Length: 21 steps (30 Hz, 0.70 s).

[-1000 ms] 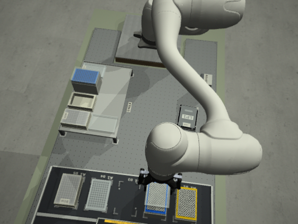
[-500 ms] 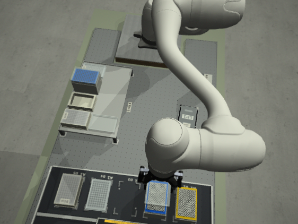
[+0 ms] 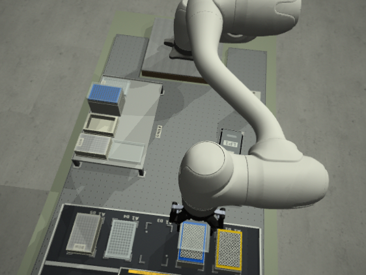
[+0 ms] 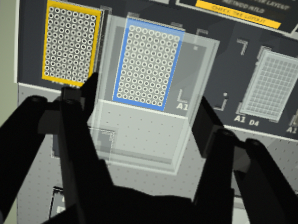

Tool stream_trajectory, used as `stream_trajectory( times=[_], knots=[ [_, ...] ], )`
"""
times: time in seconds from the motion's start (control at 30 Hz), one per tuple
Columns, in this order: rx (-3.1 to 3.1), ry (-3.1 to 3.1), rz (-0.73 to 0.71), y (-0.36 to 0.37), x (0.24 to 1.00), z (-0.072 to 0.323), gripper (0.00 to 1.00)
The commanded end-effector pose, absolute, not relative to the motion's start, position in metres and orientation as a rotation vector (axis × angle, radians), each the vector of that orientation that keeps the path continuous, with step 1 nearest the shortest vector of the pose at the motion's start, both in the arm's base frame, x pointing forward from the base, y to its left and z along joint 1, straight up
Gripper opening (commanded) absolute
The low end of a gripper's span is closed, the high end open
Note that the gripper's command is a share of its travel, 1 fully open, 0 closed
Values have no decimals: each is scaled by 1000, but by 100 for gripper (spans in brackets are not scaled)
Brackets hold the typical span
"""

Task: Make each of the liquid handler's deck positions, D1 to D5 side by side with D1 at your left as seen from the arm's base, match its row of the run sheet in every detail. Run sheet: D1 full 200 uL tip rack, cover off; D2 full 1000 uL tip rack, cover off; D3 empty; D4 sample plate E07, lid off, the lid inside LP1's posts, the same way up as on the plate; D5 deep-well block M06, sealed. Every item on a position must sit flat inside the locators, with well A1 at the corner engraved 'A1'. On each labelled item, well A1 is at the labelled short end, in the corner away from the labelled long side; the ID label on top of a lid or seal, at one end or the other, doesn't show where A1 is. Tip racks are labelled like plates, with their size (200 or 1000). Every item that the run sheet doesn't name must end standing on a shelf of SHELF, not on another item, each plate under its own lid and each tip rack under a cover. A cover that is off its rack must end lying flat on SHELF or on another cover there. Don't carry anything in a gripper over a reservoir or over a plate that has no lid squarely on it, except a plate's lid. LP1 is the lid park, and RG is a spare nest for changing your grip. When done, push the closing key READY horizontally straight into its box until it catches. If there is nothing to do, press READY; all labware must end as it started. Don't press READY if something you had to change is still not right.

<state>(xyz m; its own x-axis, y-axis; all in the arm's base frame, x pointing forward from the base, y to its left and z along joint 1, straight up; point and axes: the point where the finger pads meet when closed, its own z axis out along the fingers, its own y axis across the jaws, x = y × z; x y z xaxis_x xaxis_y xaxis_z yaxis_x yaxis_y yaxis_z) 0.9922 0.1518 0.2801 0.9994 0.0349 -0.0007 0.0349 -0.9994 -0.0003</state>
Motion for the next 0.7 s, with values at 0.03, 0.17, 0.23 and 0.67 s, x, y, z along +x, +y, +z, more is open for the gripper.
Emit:
stream_trajectory(
  times=[0.03, 0.17, 0.23, 0.67],
  knots=[
    [-3140, -55, -2, 152, 992, 282, 10],
    [-3140, -55, -2, 152, 972, 282, 10],
    [-3140, -55, -2, 151, 962, 282, 10],
    [-3140, -55, -2, 151, 907, 282, 10]
  ],
)
